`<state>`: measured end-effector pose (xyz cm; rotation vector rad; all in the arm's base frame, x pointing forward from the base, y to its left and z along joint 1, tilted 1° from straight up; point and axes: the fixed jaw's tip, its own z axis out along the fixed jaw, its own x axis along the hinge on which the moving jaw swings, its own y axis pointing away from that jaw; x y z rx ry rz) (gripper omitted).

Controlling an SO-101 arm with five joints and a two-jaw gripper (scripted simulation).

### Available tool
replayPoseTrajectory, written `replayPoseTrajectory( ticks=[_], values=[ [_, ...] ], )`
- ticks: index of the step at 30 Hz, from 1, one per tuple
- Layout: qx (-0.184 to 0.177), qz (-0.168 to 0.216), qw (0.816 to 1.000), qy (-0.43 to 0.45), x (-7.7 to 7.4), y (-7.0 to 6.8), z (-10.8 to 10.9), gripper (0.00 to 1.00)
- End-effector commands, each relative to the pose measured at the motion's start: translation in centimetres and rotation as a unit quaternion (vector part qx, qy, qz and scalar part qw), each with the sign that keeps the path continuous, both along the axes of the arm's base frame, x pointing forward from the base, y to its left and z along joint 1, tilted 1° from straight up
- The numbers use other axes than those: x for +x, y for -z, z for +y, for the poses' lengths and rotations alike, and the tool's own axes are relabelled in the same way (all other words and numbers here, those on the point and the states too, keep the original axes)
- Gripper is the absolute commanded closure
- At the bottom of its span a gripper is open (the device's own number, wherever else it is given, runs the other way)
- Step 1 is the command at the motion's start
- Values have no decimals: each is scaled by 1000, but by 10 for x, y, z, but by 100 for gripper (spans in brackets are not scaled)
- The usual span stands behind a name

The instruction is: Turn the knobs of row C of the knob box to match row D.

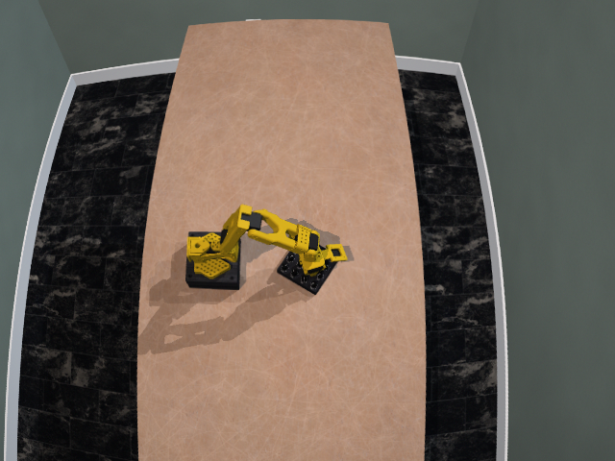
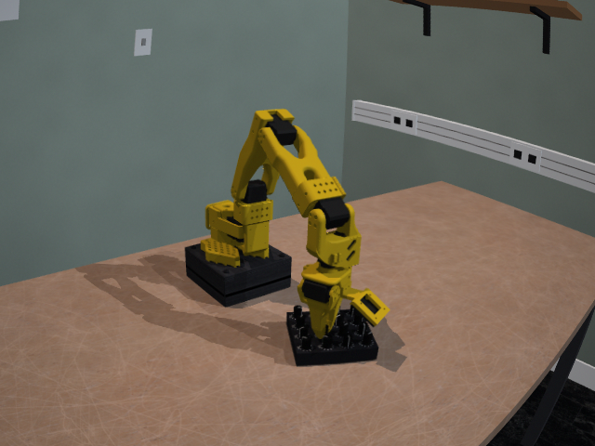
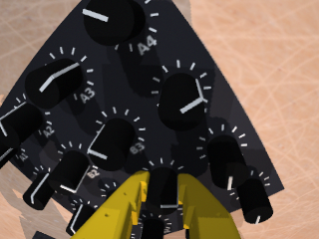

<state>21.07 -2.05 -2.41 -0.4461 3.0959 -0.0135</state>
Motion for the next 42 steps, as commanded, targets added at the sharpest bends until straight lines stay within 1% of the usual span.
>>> replayPoseTrajectory(
  ticks=[1,10,27,42],
  values=[
    [3,3,999,37,-1,0,0,99],
    [4,3,993,115,0,0,0,99],
    [5,3,987,158,1,0,0,99],
    [5,3,987,158,1,0,0,99]
  ],
)
